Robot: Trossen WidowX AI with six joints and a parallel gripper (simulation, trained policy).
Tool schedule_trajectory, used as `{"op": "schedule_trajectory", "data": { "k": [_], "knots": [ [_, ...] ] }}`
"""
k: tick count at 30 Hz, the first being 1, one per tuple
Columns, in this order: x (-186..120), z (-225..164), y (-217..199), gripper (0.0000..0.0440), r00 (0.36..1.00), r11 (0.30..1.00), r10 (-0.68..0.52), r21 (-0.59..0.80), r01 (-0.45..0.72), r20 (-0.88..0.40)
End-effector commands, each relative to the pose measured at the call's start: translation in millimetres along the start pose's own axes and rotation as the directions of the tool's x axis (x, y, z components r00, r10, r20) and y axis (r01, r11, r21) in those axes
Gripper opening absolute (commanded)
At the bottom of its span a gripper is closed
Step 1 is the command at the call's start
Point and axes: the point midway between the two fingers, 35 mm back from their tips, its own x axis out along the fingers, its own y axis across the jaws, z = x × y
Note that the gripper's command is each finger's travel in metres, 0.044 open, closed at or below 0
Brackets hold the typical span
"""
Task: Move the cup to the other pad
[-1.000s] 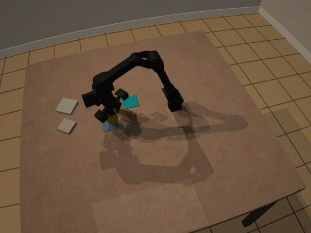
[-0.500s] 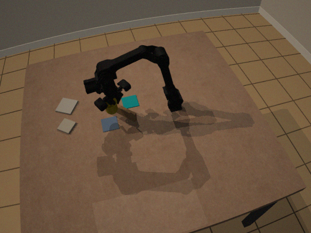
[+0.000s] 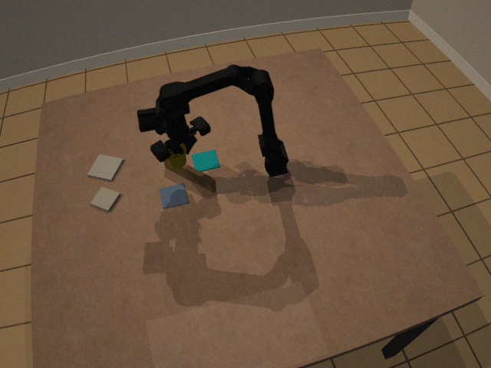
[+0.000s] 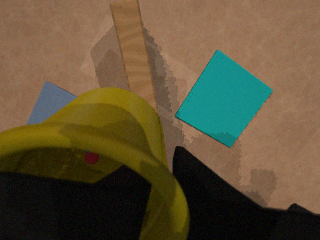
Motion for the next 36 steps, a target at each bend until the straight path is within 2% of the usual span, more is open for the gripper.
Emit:
{"op": "schedule_trajectory", "data": {
  "k": [1,17,36],
  "knots": [
    [0,5,-6,0.0,1.0,1.0,0.008,0.023,-0.008,0.005],
    [11,20,-33,0.0,0.999,0.991,0.042,0.124,-0.045,0.031],
    [42,20,-60,0.0,0.997,0.974,0.062,0.216,-0.071,0.049]
  ]
}}
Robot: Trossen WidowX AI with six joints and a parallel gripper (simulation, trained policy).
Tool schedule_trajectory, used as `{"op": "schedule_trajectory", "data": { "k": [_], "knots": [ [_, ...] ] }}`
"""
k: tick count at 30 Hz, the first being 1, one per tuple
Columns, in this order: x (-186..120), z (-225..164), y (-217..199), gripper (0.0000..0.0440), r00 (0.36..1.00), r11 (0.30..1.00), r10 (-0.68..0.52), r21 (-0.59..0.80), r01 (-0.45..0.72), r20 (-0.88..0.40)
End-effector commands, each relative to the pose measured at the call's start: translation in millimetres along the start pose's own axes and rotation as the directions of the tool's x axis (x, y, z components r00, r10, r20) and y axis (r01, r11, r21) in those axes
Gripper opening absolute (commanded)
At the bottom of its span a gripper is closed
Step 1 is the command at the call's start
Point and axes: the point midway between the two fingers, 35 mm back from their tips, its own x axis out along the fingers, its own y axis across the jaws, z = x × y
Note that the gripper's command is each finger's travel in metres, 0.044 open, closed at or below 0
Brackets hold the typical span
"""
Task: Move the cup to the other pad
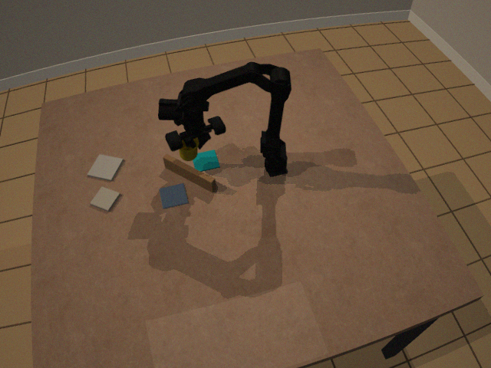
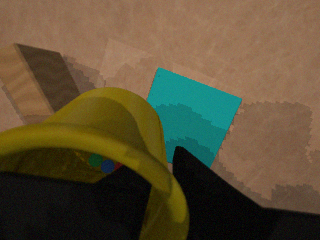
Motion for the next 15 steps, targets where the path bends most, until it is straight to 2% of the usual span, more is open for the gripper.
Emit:
{"op": "schedule_trajectory", "data": {
  "k": [1,15],
  "knots": [
    [6,0,-5,0.0,1.0,1.0,0.002,0.018,-0.002,0.004],
    [31,-9,-29,0.0012,1.0,0.997,-0.001,0.073,0.0,0.007]
  ]
}}
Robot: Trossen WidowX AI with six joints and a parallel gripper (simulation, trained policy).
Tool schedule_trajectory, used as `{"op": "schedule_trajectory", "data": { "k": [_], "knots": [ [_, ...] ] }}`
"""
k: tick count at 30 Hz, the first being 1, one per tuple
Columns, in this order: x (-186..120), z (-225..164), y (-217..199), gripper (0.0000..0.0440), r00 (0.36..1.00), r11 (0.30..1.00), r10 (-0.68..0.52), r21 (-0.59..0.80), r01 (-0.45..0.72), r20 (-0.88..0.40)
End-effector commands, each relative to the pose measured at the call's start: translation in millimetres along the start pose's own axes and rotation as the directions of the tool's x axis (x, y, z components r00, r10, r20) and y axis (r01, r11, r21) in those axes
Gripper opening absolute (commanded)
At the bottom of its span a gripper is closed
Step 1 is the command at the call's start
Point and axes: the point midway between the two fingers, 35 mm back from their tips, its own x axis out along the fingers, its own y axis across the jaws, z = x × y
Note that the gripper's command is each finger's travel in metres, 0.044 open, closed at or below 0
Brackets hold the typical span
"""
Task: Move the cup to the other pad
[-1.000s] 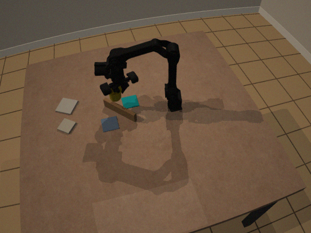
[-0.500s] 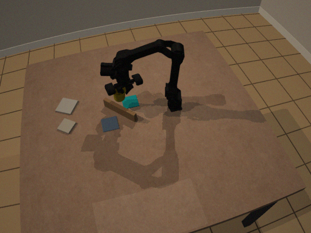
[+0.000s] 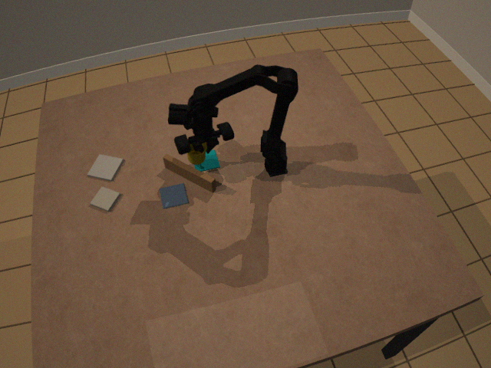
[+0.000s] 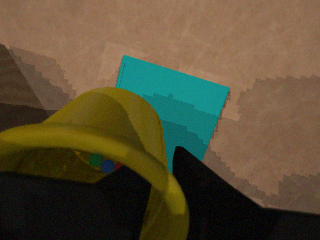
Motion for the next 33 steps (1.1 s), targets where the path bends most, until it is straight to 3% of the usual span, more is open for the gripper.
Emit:
{"op": "schedule_trajectory", "data": {
  "k": [1,12,17,33],
  "knots": [
    [5,-1,-6,0.0015,1.0,1.0,-0.005,0.019,0.005,0.004],
    [18,1,-22,0.0072,1.0,0.997,-0.011,0.075,0.009,0.016],
    [15,7,-17,0.0167,0.998,0.994,0.045,0.101,-0.048,0.034],
    [-3,5,-22,0.0202,0.987,0.979,0.155,0.127,-0.159,0.043]
  ]
}}
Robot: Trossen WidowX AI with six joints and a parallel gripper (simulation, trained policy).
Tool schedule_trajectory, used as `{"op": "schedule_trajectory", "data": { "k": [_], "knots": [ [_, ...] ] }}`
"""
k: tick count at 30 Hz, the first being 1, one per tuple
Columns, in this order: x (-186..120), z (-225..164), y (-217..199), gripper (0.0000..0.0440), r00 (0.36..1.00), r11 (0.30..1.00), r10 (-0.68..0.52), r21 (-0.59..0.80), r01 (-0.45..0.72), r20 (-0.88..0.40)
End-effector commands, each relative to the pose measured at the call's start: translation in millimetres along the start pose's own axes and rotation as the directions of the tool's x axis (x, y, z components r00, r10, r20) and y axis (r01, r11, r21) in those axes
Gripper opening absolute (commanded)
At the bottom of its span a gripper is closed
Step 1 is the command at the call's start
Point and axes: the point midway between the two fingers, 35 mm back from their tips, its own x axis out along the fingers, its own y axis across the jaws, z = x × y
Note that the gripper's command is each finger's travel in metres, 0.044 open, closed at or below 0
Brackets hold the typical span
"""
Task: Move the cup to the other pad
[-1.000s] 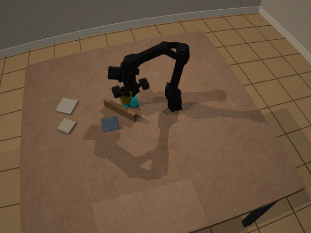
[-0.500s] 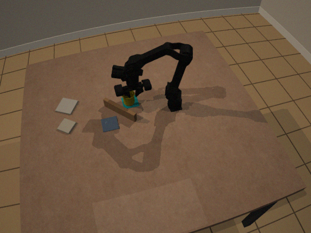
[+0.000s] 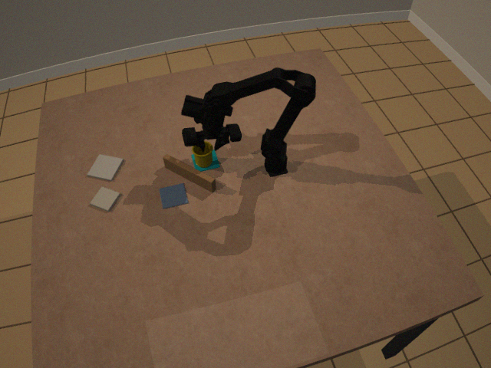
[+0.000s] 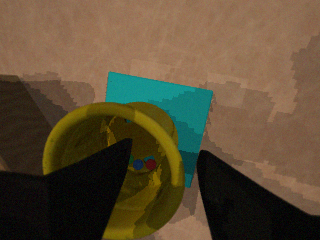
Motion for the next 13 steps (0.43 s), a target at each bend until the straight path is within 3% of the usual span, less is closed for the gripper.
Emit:
{"op": "schedule_trajectory", "data": {
  "k": [1,13],
  "knots": [
    [-4,0,-1,0.0207,1.0,1.0,0.019,0.007,-0.019,-0.001],
    [-27,4,-4,0.0273,0.996,0.994,0.09,0.059,-0.091,0.018]
  ]
}}
